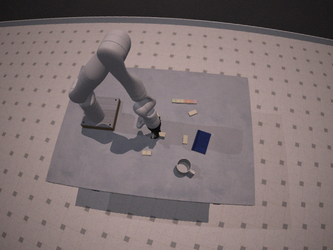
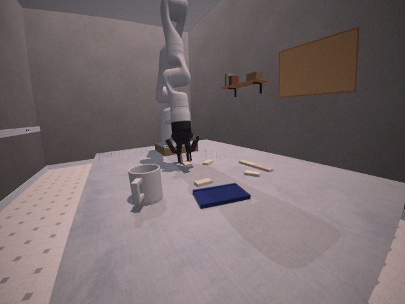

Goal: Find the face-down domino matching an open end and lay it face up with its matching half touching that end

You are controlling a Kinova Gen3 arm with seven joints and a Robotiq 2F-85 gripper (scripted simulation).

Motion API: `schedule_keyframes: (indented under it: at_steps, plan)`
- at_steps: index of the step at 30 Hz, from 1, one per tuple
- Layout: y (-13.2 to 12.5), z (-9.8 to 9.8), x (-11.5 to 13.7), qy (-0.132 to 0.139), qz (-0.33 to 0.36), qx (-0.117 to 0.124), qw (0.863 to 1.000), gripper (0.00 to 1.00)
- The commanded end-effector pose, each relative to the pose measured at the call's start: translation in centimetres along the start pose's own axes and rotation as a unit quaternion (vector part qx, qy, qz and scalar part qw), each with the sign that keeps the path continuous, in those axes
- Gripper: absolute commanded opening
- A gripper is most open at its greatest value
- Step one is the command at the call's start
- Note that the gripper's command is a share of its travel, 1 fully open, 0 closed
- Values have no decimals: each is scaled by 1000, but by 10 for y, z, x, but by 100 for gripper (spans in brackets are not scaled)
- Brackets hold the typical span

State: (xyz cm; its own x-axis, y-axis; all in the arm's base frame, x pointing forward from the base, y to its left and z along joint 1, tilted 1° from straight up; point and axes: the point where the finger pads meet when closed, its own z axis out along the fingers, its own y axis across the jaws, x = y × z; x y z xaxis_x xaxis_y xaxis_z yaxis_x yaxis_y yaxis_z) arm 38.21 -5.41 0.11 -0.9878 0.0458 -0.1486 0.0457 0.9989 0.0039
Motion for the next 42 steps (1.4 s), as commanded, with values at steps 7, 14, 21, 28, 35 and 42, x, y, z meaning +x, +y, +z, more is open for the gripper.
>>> schedule_keyframes:
  at_steps: [7,14,21,28,35,42]
  plan:
    - [-1,-49,-7,1,1,1,1000,29]
    - [-1,-71,-10,1,1,1,1000,29]
    - [-1,-91,-13,1,1,1,1000,29]
    - [-1,-95,-14,1,1,1,1000,29]
    - [2,-95,-13,1,1,1,1000,29]
    - [28,-95,-11,3,0,0,1000,29]
